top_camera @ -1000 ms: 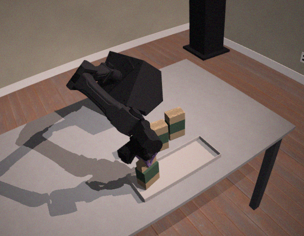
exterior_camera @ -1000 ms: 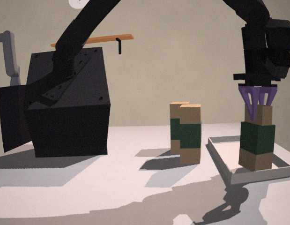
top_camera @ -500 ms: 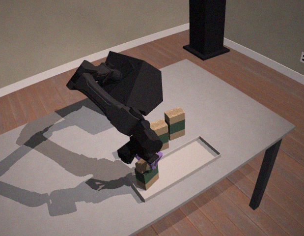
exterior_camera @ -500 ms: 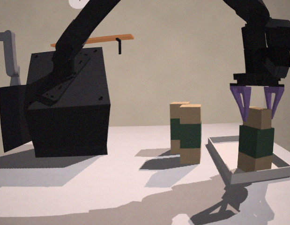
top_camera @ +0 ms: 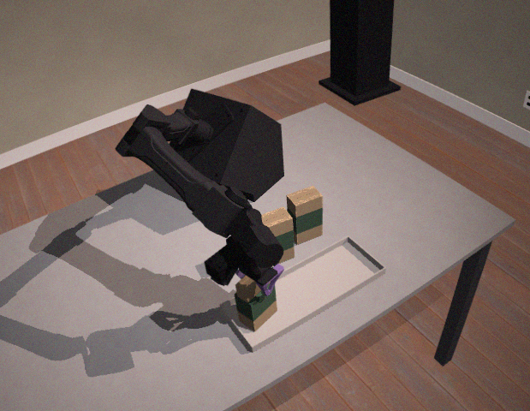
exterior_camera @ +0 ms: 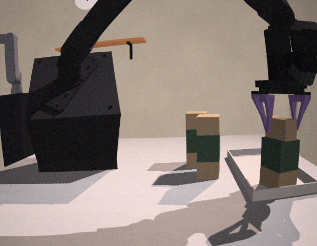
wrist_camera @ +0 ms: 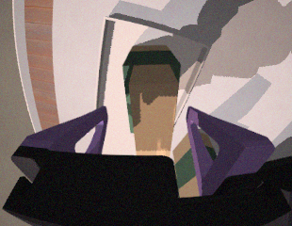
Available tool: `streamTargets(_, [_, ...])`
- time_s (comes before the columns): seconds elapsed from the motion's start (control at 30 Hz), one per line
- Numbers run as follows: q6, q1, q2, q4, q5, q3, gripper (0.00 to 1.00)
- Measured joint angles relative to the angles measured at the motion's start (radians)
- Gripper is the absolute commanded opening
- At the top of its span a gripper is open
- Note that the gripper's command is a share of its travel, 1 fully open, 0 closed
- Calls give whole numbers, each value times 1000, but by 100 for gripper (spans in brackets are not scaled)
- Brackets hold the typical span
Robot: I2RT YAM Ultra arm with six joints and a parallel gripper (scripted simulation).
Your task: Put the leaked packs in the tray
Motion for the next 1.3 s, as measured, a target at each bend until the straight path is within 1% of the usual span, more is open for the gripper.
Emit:
streamTargets(0.93, [2,0,0,-1,0,1,79])
streamTargets(1.07, [15,11,-6,-23,0,12,79])
streamTargets(1.13, [31,24,-15,-52,3,27,79])
streamTargets(1.3, [89,98,-49,-163,19,105,79])
